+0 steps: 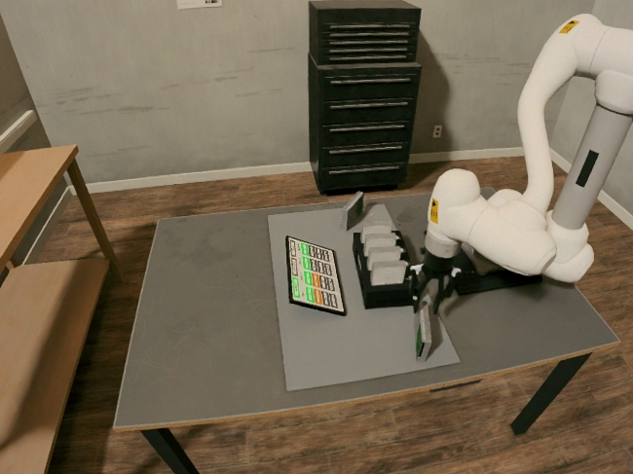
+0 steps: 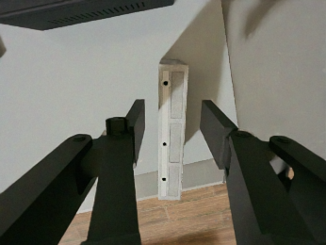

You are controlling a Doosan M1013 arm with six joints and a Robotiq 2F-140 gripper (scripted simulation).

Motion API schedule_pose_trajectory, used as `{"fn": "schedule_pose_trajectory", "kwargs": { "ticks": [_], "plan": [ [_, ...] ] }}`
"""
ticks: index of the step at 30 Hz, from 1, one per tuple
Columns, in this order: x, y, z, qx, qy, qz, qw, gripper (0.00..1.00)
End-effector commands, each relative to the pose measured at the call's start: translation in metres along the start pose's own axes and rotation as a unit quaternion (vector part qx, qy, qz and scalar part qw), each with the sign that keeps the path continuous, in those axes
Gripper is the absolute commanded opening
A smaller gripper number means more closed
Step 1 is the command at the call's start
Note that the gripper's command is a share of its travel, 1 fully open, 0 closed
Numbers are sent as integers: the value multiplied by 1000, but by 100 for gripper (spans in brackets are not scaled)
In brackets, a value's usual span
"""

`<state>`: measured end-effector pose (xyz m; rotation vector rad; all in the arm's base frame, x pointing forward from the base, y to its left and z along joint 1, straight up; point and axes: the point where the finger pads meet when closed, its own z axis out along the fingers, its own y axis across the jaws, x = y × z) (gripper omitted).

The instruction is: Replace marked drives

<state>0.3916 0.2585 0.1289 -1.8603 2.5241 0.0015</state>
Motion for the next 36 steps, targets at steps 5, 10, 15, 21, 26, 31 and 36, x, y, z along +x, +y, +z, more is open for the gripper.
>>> {"fn": "schedule_pose_trajectory", "kwargs": {
  "ticks": [5,10,15,21,26,31,36],
  "plan": [
    [0,0,2,0,0,0,1000,40],
    [0,0,7,0,0,0,1000,40],
    [0,0,11,0,0,0,1000,40],
    [0,0,22,0,0,0,1000,40],
    [0,0,32,0,0,0,1000,40],
    [0,0,38,0,0,0,1000,40],
    [0,0,47,0,0,0,1000,40]
  ]
}}
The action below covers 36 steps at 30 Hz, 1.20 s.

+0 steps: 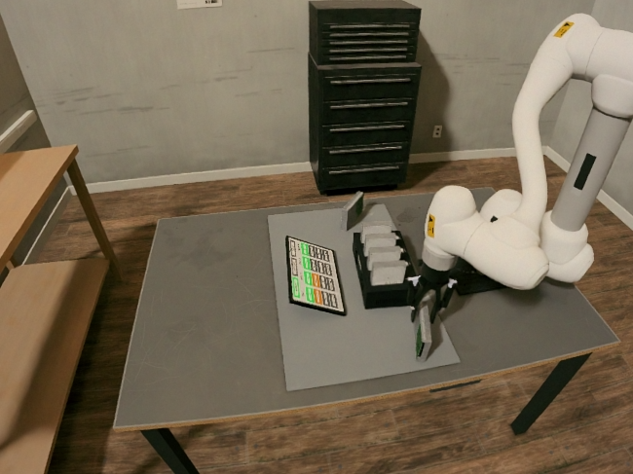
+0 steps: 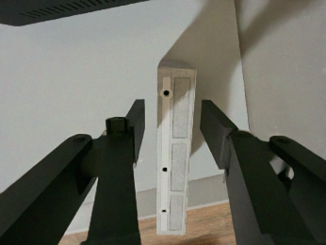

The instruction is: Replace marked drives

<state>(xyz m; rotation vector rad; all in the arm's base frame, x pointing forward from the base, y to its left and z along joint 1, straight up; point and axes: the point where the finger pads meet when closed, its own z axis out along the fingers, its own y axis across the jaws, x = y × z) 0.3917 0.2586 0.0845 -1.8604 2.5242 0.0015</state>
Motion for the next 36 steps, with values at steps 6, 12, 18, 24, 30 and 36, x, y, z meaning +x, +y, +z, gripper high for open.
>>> {"fn": "schedule_pose_trajectory", "kwargs": {
  "ticks": [6,12,18,24,30,36],
  "plan": [
    [0,0,12,0,0,0,1000,40],
    [0,0,16,0,0,0,1000,40],
    [0,0,20,0,0,0,1000,40],
    [0,0,20,0,0,0,1000,40],
    [0,0,20,0,0,0,1000,40],
    [0,0,20,0,0,0,1000,40]
  ]
}}
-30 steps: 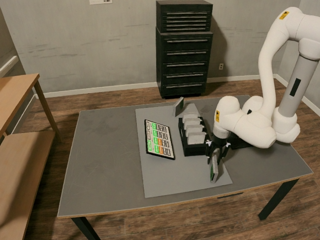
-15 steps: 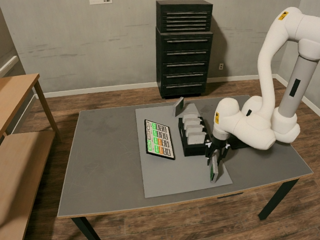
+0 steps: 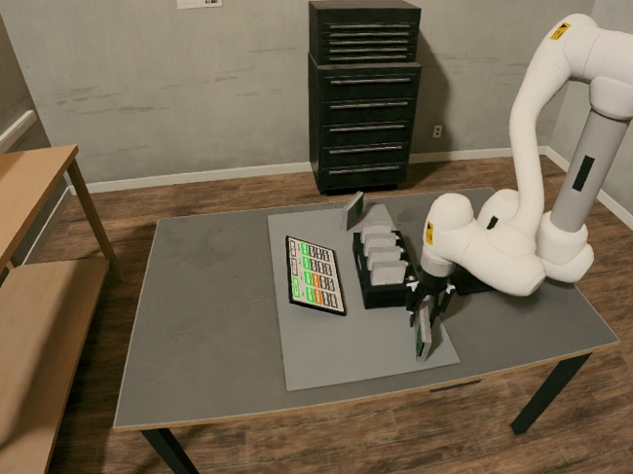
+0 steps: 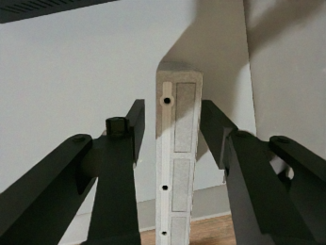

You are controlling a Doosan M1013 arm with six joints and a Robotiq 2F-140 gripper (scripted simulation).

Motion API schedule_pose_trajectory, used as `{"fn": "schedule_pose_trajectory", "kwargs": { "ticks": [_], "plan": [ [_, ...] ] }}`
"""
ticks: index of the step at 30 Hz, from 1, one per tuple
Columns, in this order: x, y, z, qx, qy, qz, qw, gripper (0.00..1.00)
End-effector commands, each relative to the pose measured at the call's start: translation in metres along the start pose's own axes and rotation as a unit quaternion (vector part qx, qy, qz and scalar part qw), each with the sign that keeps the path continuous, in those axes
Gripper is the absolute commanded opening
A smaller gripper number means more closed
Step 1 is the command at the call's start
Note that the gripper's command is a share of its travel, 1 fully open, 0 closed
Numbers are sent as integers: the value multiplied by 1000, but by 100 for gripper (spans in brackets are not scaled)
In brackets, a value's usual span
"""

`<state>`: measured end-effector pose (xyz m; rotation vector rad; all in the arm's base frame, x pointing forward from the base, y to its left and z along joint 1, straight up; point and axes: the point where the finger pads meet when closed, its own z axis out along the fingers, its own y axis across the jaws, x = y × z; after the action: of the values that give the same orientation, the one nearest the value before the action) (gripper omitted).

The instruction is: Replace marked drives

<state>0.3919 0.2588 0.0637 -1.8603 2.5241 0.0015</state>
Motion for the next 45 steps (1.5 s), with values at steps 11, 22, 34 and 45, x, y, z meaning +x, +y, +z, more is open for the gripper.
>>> {"fn": "schedule_pose_trajectory", "kwargs": {
  "ticks": [11,22,34,45],
  "plan": [
    [0,0,-1,0,0,0,1000,25],
    [0,0,-2,0,0,0,1000,25],
    [0,0,-3,0,0,0,1000,24],
    [0,0,-3,0,0,0,1000,10]
  ]
}}
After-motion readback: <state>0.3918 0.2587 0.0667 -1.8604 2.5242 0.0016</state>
